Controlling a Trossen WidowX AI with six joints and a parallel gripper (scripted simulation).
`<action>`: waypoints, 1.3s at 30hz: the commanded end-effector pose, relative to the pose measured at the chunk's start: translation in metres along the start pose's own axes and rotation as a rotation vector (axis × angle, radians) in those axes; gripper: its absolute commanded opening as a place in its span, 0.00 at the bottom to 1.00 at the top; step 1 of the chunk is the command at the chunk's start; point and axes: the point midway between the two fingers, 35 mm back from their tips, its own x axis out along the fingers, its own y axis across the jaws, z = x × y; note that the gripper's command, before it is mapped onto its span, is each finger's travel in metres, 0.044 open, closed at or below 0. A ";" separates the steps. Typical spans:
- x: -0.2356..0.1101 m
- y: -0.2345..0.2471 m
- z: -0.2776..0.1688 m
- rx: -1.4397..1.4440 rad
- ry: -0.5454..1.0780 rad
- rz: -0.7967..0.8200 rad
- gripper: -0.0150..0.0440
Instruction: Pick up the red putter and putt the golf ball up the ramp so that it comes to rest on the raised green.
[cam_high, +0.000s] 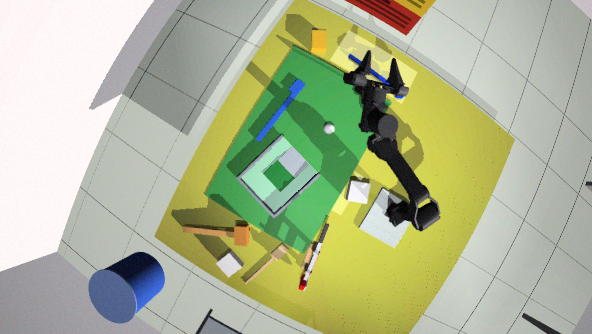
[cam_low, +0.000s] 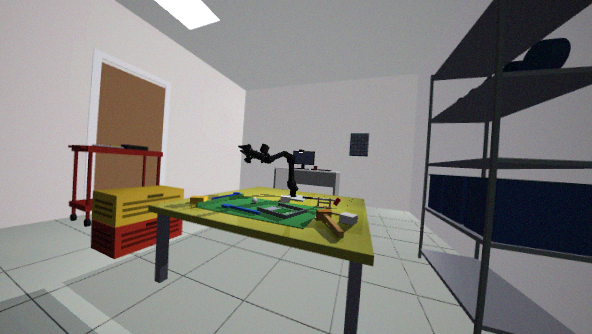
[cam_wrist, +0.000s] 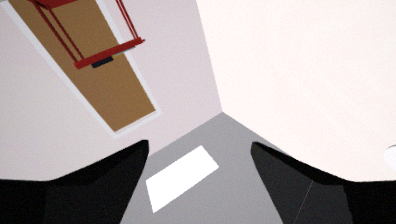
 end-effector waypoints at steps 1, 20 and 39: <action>-0.001 -0.001 0.001 0.002 -0.003 -0.003 0.98; -0.199 -0.142 0.133 0.351 -0.889 -0.376 1.00; -0.502 -0.081 0.155 0.225 -1.935 0.094 1.00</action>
